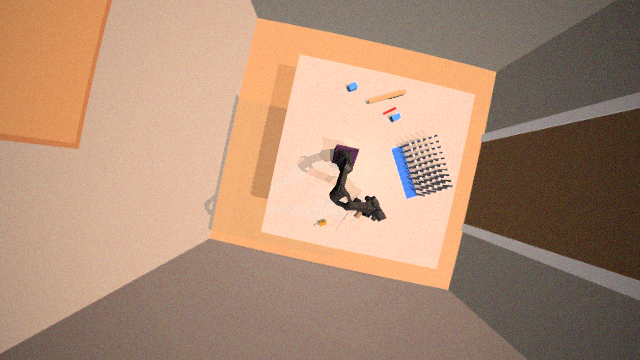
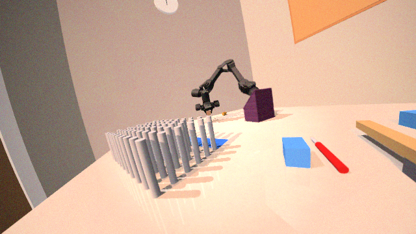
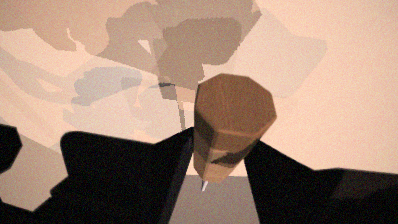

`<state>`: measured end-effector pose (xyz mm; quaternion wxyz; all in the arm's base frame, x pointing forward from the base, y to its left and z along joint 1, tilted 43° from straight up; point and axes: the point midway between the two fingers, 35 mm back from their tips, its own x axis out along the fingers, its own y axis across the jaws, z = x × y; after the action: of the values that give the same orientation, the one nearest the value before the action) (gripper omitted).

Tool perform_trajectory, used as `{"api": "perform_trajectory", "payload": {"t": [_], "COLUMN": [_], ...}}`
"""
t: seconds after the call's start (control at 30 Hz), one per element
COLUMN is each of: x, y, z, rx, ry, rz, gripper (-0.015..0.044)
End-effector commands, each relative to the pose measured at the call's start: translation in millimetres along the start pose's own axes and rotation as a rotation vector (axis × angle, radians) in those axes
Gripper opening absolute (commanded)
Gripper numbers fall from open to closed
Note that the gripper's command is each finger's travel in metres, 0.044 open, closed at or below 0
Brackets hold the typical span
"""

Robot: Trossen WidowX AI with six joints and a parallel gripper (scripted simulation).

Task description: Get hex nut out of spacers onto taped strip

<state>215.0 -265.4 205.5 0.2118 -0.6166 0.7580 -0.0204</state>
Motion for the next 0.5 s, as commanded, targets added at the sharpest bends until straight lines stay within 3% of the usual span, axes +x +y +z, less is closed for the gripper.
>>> {"api": "perform_trajectory", "payload": {"t": [0.0, 0.47], "x": [2.6, 9.6], "y": [1.2, 2.0], "z": [2.1, 5.1], "rx": [-0.008, -0.008], "ry": [-0.001, 0.002], "rz": [0.001, -0.002], "gripper": [0.0, 0.0]}}
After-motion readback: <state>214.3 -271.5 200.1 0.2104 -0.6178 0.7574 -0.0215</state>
